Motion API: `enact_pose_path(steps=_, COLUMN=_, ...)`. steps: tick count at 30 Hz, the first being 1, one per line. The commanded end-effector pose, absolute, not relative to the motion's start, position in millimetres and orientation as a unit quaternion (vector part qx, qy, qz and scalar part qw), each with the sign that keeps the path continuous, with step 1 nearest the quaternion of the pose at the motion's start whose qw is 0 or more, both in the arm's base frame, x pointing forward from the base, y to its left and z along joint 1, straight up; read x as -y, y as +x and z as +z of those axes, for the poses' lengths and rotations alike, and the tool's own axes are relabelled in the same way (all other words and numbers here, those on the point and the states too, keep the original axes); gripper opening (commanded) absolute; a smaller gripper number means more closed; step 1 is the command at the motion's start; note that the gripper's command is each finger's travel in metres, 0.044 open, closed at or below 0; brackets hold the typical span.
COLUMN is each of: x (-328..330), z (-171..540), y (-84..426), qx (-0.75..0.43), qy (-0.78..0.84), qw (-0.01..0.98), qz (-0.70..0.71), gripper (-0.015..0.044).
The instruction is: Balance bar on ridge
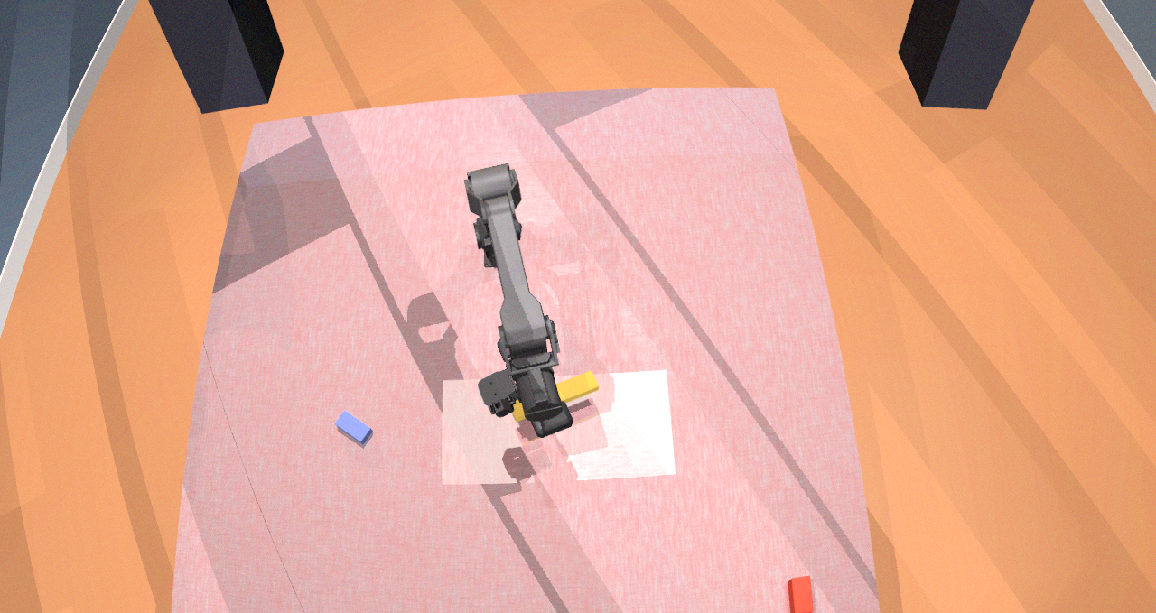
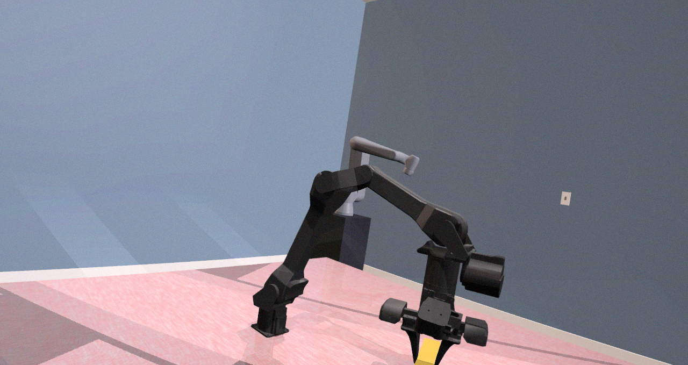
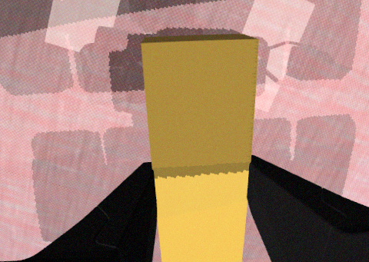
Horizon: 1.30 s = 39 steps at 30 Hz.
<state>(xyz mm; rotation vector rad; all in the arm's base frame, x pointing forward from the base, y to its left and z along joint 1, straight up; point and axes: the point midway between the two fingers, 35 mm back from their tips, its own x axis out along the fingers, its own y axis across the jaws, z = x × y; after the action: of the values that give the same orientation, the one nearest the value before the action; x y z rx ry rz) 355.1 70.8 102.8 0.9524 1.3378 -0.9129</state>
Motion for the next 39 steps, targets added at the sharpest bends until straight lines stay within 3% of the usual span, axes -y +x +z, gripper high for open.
enact_pose_path(steps=1, x=-70.7, z=101.4, y=354.6, qx=-0.574, qy=0.409, qw=0.589, qz=-0.394, gripper=0.0)
enact_pose_path(steps=39, x=-70.8, z=98.3, y=354.7, qx=-0.574, qy=0.409, qw=0.589, qz=-0.394, gripper=0.0)
